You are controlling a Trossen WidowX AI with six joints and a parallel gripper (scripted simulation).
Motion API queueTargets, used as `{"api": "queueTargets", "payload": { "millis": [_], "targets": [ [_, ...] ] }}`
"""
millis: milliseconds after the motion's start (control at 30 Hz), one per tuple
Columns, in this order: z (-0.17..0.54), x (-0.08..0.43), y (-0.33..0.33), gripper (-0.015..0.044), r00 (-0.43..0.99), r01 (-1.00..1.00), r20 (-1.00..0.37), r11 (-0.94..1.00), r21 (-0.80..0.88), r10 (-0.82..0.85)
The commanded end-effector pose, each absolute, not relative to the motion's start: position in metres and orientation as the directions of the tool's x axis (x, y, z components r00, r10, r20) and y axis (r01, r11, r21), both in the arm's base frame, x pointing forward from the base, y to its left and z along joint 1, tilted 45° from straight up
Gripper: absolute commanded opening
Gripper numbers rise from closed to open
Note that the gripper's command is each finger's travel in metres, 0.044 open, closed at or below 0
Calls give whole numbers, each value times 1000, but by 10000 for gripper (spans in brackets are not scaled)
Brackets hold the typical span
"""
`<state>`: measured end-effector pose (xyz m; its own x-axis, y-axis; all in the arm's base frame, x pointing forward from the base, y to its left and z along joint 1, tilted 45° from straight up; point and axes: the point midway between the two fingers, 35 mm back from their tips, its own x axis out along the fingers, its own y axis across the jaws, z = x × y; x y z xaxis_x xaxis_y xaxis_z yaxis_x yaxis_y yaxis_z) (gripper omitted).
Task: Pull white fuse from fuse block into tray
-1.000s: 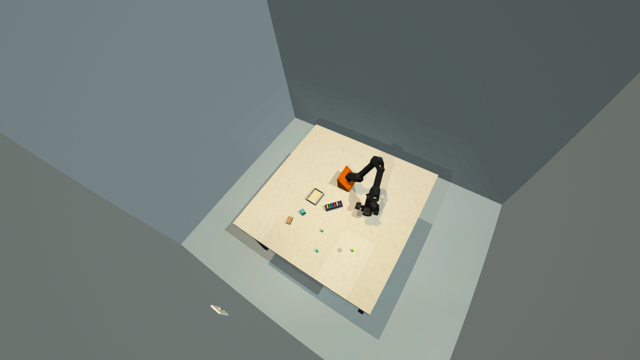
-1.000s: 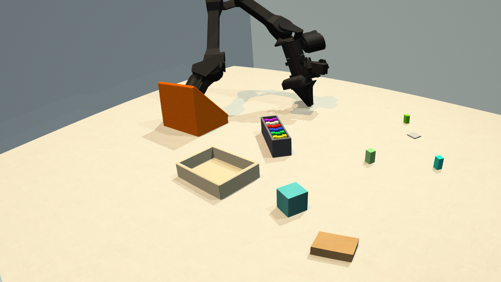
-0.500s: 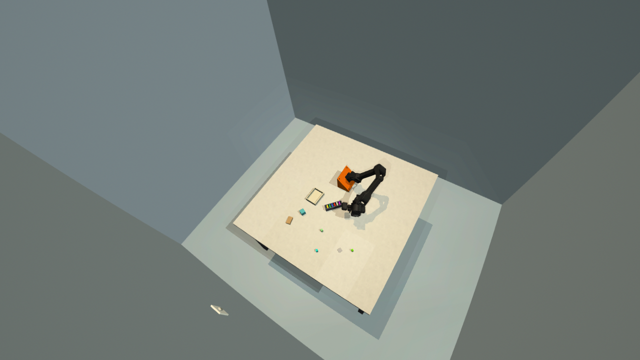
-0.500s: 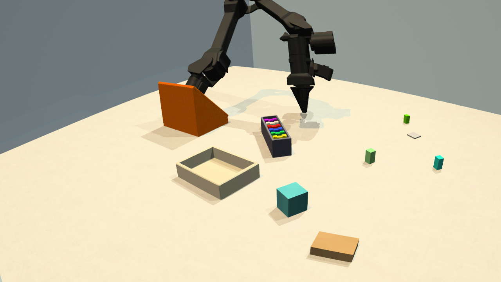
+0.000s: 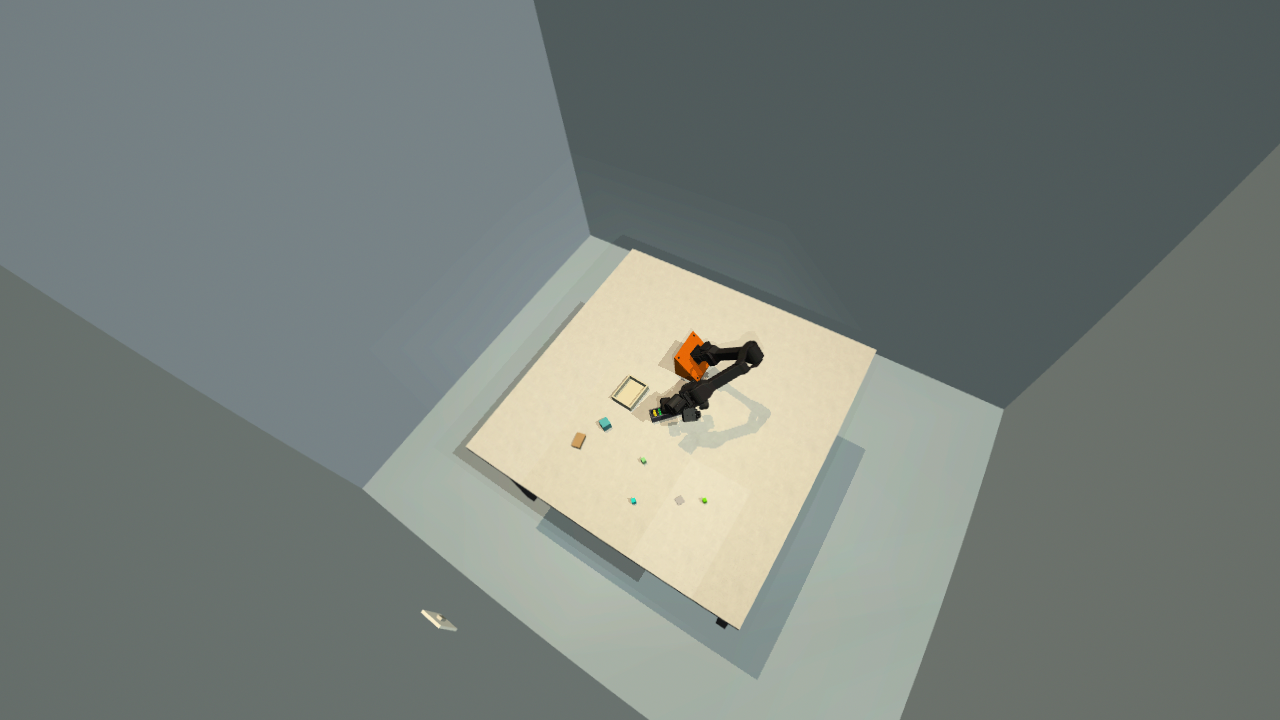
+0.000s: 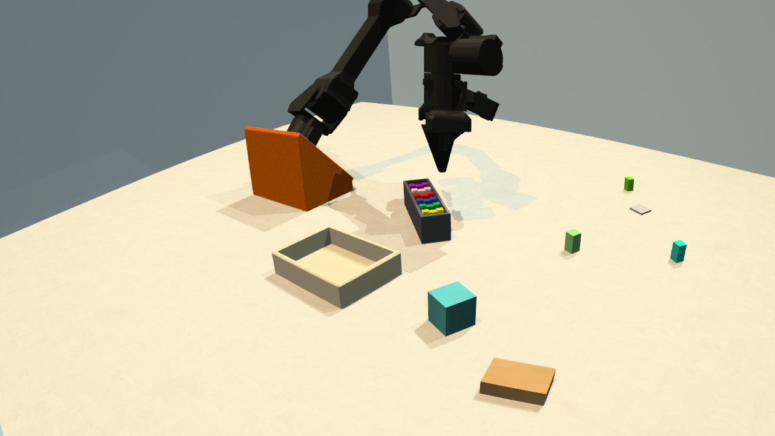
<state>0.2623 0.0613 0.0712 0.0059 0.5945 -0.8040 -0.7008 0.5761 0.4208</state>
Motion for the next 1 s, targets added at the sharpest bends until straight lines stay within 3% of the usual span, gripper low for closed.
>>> {"api": "queueTargets", "payload": {
  "millis": [0, 967],
  "targets": [
    [50, 257, 14, 74, -40, -779, -708, 422, 464, 705],
    [38, 258, 25, 74, -39, -779, -708, 422, 464, 705]
  ]
}}
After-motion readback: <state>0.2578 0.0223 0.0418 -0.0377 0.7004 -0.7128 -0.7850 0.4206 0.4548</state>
